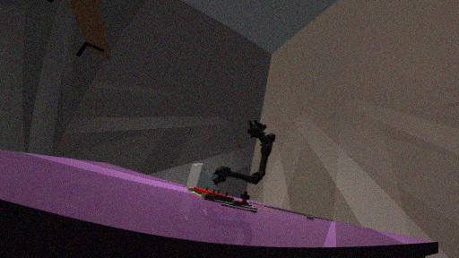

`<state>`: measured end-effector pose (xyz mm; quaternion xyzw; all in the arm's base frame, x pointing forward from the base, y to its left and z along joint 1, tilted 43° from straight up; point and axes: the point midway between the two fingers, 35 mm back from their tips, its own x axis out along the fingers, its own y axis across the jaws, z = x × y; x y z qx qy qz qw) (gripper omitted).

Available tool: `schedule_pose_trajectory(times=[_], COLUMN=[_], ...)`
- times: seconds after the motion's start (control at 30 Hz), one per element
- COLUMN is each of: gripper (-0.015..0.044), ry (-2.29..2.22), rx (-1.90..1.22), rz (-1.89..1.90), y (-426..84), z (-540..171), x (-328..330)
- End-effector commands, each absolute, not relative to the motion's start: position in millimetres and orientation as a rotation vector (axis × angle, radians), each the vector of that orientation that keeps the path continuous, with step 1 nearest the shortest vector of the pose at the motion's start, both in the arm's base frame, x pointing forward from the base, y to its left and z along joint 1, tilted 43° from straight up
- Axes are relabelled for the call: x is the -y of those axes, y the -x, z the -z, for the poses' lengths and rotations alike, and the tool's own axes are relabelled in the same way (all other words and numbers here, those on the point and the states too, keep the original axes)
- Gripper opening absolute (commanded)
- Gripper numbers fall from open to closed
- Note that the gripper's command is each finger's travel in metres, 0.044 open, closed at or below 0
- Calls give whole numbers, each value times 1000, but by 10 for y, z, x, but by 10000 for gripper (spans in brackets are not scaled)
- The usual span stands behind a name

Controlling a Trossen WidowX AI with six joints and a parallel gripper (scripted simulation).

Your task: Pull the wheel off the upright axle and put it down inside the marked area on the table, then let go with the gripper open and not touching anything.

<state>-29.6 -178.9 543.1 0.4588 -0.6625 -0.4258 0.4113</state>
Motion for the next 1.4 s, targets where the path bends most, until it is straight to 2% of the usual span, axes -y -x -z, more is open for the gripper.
schedule_pose_trajectory(times=[0.0,0.3,0.53,0.67,1.03,1.37], gripper=[300,300,300,300,300,300], ry=[-1210,-1218,-1150,-1087,-808,-595], rx=[1361,576,9,-212,-935,-1384], rz=[1193,1283,1153,1065,557,-141], y=[-62,-1126,-2011,-2365,-3350,-3737], z=[-5212,-4467,-3794,-3492,-2316,-1344], x=[2182,2782,2770,2678,1960,841])
